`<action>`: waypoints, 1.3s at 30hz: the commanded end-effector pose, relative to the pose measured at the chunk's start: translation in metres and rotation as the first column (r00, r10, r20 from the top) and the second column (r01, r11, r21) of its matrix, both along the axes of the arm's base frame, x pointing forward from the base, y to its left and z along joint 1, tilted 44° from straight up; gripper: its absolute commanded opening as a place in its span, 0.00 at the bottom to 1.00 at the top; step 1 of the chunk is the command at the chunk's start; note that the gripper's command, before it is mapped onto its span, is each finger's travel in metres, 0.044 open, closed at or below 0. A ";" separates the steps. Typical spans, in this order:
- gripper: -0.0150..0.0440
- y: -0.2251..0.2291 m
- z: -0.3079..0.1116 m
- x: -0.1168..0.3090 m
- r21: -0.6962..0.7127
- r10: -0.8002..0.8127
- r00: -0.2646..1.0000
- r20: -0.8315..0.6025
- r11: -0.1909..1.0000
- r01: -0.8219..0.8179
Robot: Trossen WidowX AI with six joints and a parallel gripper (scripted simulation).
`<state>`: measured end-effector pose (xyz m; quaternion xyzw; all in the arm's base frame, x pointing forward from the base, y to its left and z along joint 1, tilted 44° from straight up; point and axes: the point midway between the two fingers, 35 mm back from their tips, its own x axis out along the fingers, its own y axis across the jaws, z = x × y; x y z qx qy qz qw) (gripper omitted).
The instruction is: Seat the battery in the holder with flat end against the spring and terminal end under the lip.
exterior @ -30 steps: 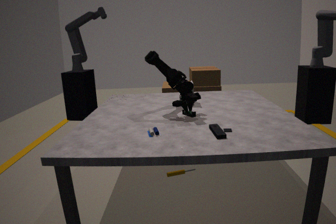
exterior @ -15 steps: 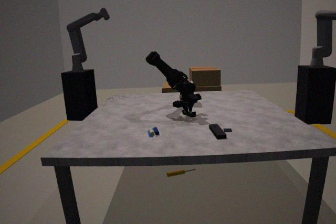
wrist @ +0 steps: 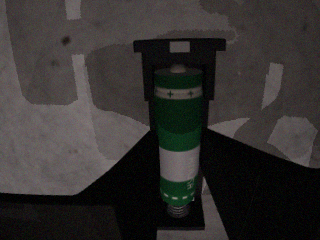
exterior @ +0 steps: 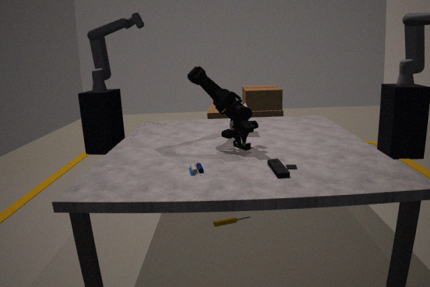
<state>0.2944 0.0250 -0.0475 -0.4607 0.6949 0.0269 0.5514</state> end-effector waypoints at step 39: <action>0.58 0.014 0.007 0.004 -0.015 0.000 1.000 -0.019 1.000 -0.001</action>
